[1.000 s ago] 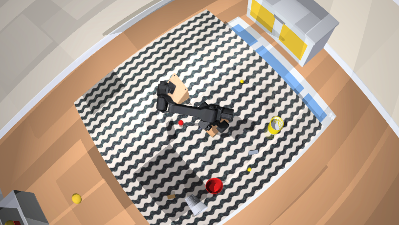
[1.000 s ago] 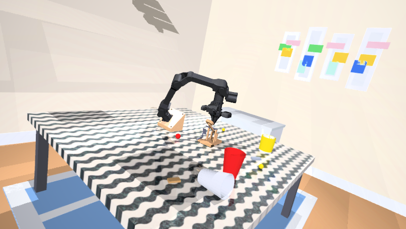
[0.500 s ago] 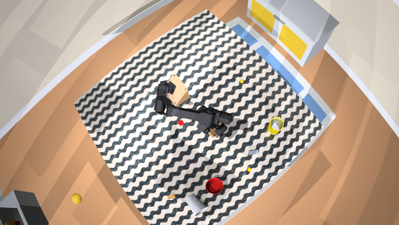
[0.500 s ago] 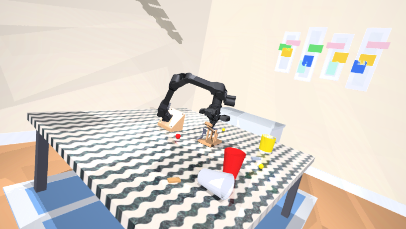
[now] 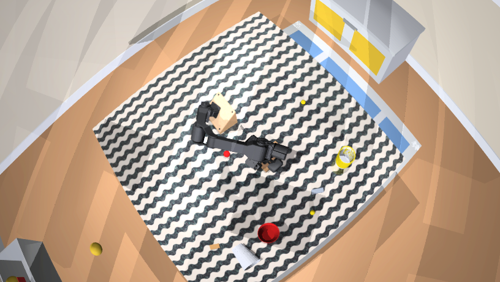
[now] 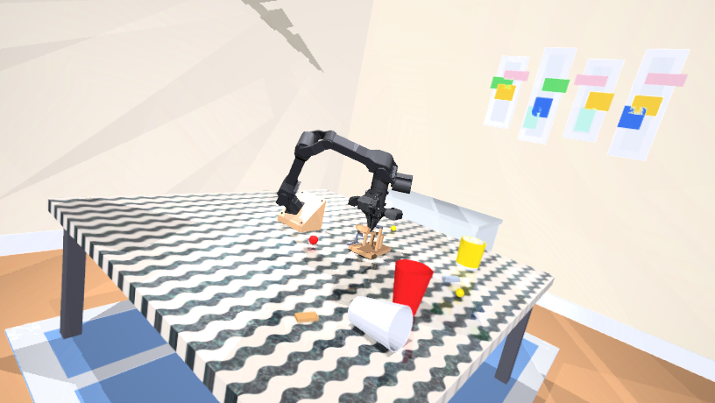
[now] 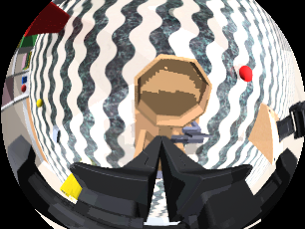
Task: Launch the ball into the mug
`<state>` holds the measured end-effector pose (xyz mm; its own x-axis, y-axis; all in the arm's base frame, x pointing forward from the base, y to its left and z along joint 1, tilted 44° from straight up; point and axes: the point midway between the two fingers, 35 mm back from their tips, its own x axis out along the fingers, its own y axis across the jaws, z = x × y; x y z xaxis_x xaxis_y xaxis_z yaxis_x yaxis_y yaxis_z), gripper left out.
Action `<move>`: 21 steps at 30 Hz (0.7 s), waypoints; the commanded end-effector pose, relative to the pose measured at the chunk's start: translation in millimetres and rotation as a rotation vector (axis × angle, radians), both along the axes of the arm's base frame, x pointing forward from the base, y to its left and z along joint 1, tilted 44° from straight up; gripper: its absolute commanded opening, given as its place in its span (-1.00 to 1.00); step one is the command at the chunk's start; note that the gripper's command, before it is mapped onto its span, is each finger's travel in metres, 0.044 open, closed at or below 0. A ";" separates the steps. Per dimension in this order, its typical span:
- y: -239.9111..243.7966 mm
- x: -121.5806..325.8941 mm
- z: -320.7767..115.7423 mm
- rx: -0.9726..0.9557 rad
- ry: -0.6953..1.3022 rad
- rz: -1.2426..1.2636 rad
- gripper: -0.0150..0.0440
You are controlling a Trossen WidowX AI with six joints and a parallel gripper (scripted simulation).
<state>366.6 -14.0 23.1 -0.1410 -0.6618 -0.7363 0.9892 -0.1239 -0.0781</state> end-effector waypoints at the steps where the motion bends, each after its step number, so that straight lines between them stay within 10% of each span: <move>1: -10.9 -0.8 -0.4 -0.009 -0.004 0.000 -0.49; 21: -33.4 -4.8 -15.4 -0.011 -0.004 0.000 -0.49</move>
